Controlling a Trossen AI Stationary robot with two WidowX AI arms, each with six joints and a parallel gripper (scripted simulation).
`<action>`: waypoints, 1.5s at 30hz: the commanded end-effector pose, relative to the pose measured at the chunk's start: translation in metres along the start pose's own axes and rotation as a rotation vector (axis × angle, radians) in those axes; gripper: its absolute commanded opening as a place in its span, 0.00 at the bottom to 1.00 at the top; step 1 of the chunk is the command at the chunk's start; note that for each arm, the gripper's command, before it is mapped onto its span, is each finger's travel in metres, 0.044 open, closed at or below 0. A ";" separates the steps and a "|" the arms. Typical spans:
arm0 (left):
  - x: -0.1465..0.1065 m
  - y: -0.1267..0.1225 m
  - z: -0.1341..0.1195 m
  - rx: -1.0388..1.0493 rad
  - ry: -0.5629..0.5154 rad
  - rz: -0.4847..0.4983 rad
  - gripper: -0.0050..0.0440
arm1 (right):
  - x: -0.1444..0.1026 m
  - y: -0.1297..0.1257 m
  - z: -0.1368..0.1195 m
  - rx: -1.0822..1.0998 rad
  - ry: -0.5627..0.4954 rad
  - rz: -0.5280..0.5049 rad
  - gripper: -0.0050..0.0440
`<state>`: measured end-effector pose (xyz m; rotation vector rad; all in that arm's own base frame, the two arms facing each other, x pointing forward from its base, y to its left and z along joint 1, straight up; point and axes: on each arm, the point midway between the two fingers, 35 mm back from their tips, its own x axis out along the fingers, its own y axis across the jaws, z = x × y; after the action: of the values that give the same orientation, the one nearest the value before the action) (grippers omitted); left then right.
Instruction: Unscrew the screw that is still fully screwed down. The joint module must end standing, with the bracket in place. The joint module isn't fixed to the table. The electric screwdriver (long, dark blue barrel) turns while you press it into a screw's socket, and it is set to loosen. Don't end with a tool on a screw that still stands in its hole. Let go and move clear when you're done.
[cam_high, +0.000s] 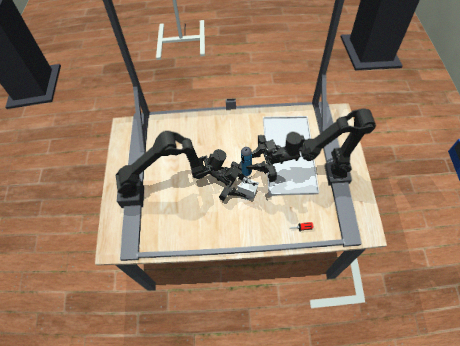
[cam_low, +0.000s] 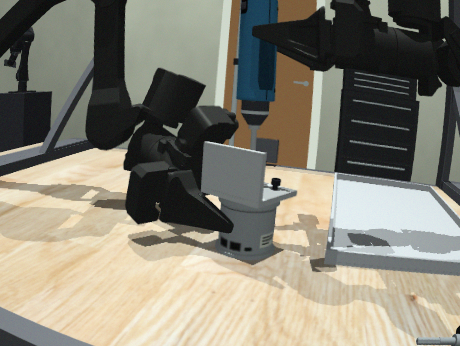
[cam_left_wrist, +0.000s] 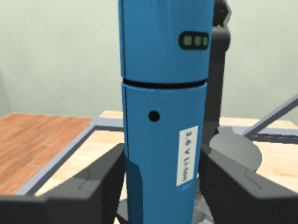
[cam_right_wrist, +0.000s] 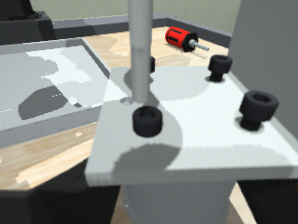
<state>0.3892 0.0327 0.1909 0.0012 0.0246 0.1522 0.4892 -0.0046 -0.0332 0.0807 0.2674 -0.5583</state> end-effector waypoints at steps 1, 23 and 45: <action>0.003 0.000 0.012 0.000 -0.040 0.001 0.43 | -0.001 0.003 0.011 0.016 -0.019 0.006 0.60; 0.000 0.000 -0.012 0.000 -0.050 0.000 0.43 | -0.001 0.003 0.011 0.016 -0.019 0.006 0.60; -0.001 0.000 -0.023 0.000 -0.054 0.000 0.43 | -0.001 0.003 0.011 0.016 -0.019 0.006 0.60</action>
<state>0.3891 0.0328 0.1829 0.0025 -0.0532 0.1524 0.4891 -0.0046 -0.0332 0.0808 0.2674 -0.5583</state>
